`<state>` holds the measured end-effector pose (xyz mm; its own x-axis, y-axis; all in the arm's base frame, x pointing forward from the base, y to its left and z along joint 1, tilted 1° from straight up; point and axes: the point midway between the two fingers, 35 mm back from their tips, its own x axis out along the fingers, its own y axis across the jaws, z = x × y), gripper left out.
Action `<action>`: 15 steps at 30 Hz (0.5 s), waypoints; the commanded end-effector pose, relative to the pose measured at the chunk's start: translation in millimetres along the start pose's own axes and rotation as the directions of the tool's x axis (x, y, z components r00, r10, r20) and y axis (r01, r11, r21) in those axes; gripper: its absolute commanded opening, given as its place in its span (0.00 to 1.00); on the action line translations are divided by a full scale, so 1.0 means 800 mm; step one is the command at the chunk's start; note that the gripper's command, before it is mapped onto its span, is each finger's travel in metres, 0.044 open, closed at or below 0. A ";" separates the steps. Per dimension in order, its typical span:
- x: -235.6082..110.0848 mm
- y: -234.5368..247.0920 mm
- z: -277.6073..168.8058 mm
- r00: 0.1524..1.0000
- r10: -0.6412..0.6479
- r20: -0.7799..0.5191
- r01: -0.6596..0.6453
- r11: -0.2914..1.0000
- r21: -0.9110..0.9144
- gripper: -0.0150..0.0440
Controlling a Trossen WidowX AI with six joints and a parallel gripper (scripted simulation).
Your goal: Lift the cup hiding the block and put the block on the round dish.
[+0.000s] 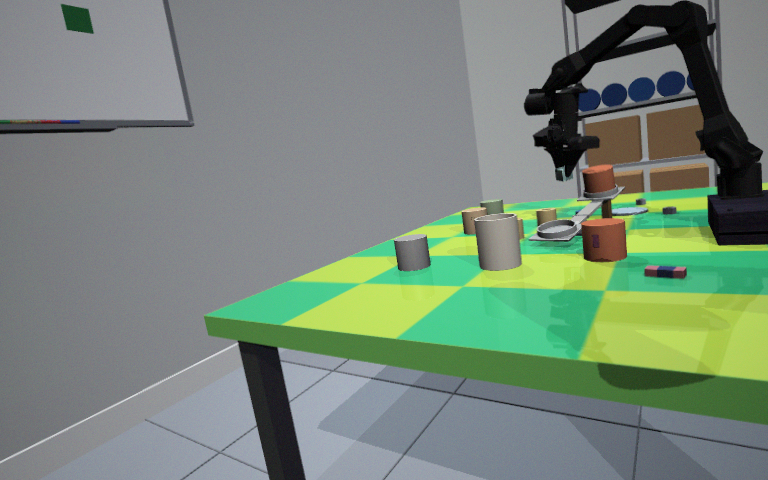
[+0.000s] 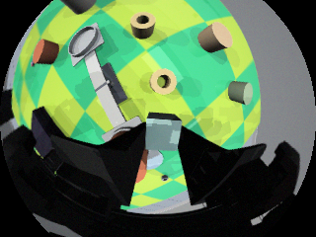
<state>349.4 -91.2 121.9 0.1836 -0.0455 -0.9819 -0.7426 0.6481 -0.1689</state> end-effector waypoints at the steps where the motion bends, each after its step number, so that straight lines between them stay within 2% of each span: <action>1: 0.004 -0.004 -0.016 1.000 0.002 0.001 -0.002 1.000 -0.003 0.25; 15: 0.019 -0.021 -0.073 1.000 -0.002 -0.009 0.002 1.000 0.031 0.25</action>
<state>334.8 -137.0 112.1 0.1941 -0.0592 -0.9792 -0.7155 0.6744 -0.1826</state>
